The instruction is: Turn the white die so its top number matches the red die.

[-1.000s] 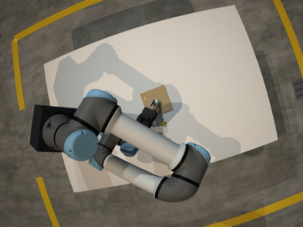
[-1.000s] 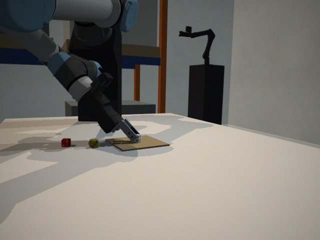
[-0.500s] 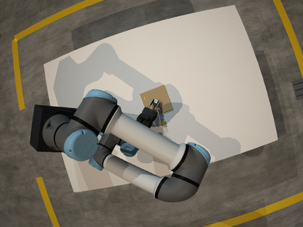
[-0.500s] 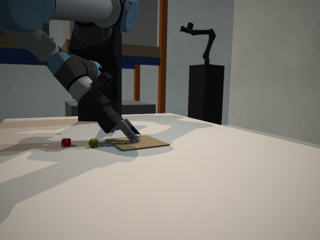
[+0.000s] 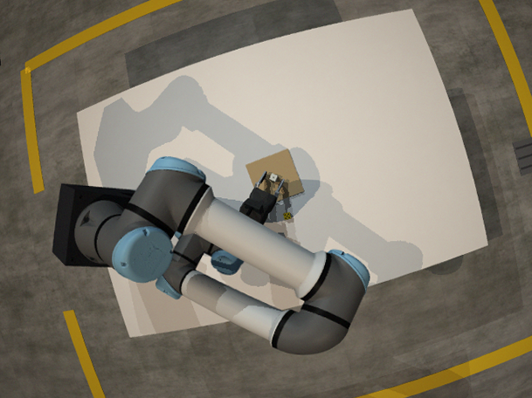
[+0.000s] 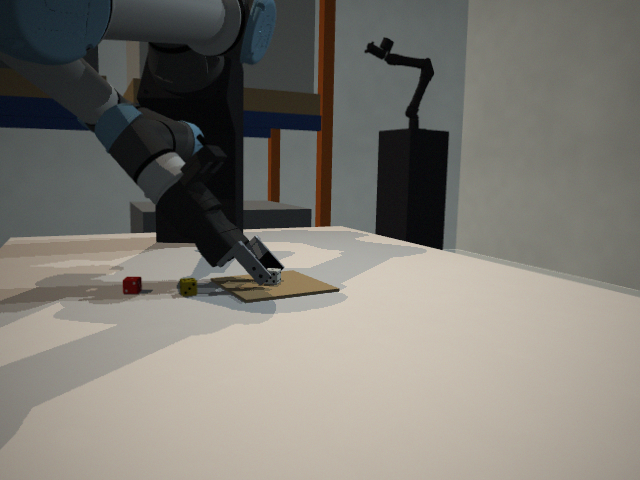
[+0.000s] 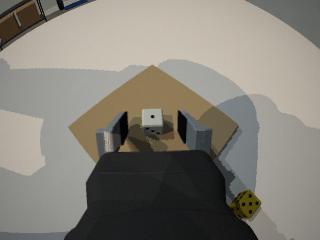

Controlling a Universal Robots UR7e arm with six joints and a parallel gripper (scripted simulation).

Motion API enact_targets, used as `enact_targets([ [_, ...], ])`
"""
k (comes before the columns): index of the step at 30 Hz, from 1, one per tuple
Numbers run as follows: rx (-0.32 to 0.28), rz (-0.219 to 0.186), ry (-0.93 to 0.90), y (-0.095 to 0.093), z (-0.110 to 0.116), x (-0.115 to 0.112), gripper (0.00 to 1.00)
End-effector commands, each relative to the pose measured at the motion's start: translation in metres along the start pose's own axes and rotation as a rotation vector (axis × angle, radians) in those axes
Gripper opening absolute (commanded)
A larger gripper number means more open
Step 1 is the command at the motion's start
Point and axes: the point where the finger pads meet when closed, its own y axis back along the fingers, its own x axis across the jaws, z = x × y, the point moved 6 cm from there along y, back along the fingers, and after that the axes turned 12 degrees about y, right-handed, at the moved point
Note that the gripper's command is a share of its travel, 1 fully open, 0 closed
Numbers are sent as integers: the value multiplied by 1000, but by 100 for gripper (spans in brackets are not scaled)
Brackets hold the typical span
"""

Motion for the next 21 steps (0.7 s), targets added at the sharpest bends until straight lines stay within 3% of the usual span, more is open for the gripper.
enact_targets([
  [1,0,0,1,0,0,0,100],
  [14,0,0,1,1,-1,0,100],
  [21,0,0,1,11,-11,2,100],
])
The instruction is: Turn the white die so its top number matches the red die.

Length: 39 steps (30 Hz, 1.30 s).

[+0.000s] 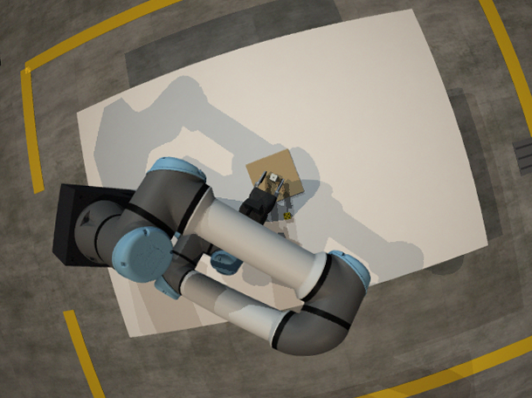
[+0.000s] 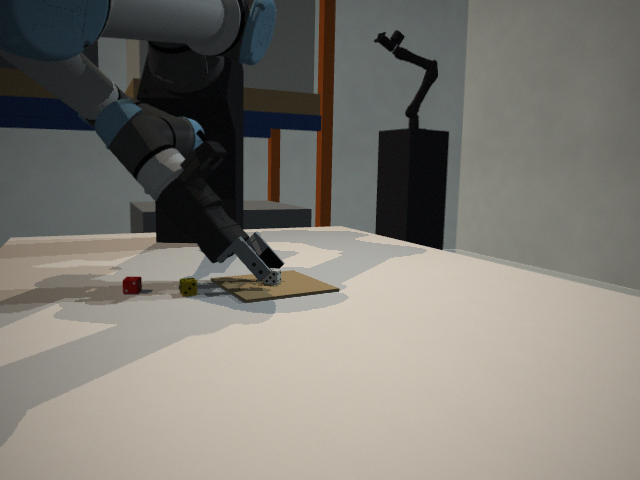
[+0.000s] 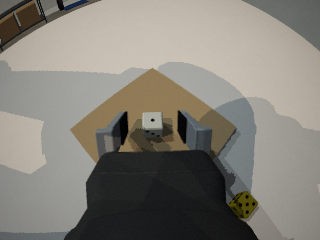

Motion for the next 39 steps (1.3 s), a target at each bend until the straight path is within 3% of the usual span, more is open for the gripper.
enact_targets([
  [1,0,0,1,9,-9,2,100],
  [19,0,0,1,43,-42,9,100],
  [39,-32,-21,1,43,-47,8,100],
])
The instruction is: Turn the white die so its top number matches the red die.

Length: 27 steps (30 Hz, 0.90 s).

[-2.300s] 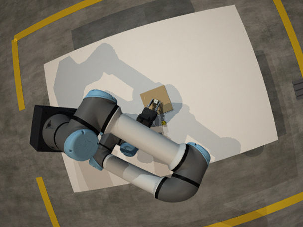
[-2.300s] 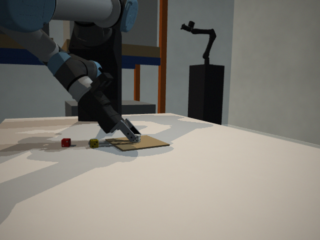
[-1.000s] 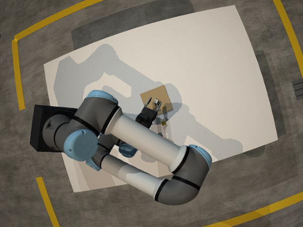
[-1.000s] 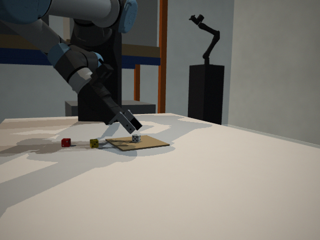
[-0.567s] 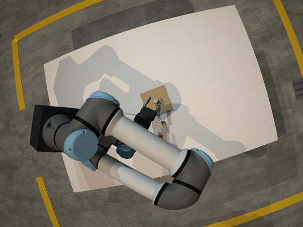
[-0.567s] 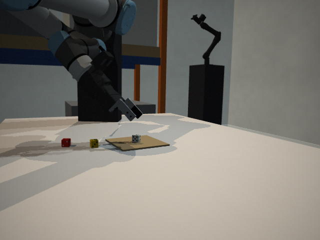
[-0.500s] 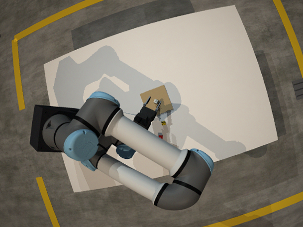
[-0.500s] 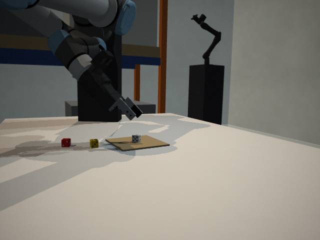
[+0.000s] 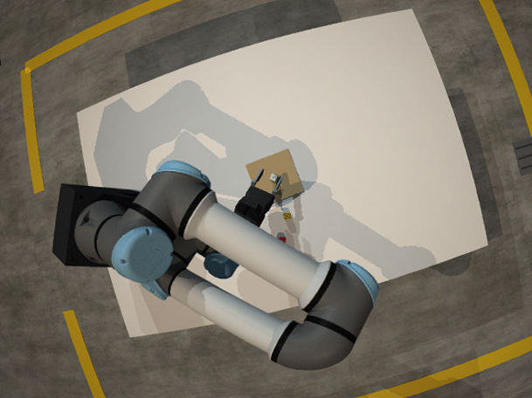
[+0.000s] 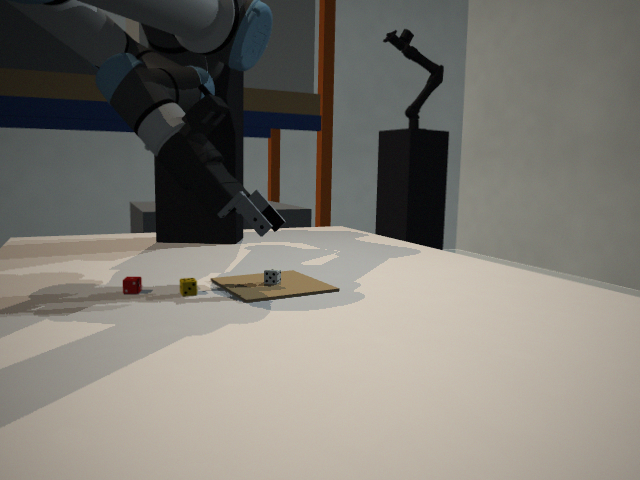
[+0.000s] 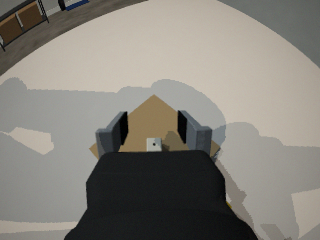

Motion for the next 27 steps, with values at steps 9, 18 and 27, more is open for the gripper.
enact_targets([
  [9,-138,-50,2,-4,-11,0,100],
  [18,-220,-48,0,-2,-17,4,100],
  [27,-240,-44,-1,-1,-18,5,100],
])
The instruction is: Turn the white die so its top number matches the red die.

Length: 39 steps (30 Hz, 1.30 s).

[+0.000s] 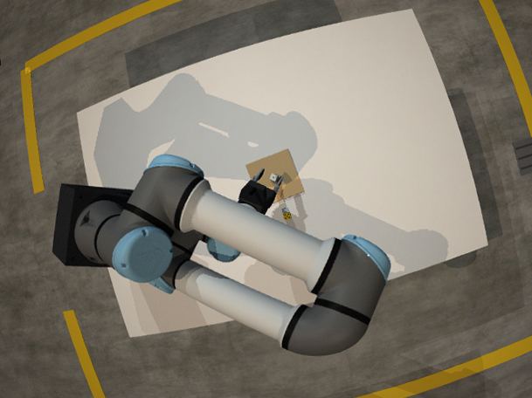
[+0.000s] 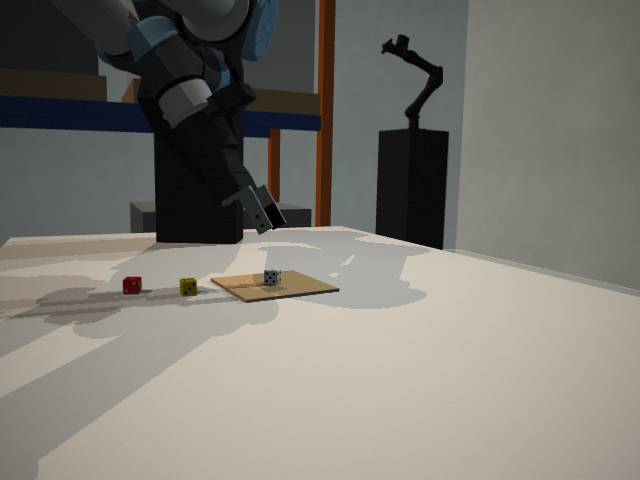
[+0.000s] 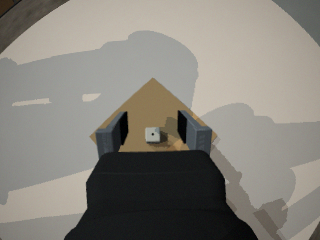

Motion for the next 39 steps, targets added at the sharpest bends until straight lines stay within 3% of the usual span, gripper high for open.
enact_targets([
  [1,-10,2,-1,0,-1,0,100],
  [12,-38,-13,-1,-2,-3,-1,100],
  [21,-116,-42,-2,-6,-8,-2,100],
  [39,-247,-54,-1,-4,-19,3,100],
])
